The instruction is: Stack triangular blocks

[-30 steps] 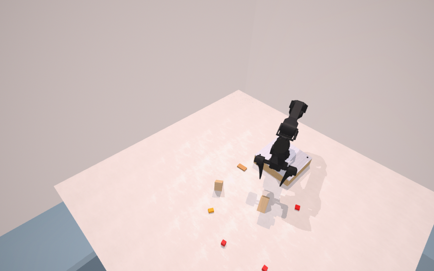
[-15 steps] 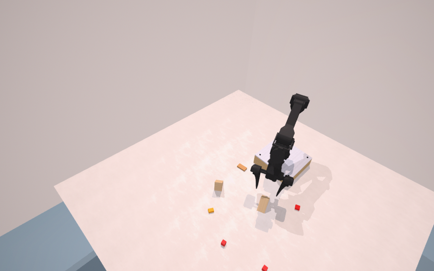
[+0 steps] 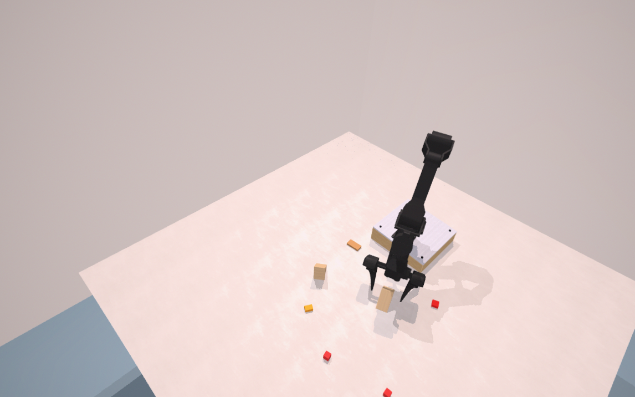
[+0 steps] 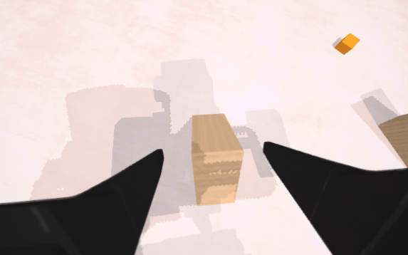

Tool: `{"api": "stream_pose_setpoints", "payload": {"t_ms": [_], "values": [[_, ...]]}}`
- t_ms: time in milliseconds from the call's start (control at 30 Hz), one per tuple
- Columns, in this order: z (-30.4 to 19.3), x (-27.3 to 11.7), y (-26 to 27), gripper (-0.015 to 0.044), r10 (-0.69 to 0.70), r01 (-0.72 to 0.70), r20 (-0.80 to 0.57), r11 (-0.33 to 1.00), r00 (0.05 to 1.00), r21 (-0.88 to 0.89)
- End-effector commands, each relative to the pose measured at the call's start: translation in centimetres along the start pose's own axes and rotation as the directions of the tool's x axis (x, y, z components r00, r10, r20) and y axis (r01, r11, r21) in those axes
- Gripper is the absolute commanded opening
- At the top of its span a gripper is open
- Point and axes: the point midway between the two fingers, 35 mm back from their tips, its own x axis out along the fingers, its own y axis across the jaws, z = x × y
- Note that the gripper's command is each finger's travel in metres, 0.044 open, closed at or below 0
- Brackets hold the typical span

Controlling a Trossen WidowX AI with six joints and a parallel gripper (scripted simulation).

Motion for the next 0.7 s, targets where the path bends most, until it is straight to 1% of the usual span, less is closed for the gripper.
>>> {"api": "stream_pose_setpoints", "payload": {"t_ms": [0, 433, 667], "values": [[-0.68, 0.87, 0.04, 0.0440, -0.001, 0.001, -0.008, 1.000, 1.000, 0.003], [-0.79, 0.79, 0.06, 0.0440, -0.001, 0.001, -0.008, 1.000, 1.000, 0.003], [-0.70, 0.73, 0.10, 0.0256, 0.002, -0.002, -0.005, 1.000, 1.000, -0.002]]}}
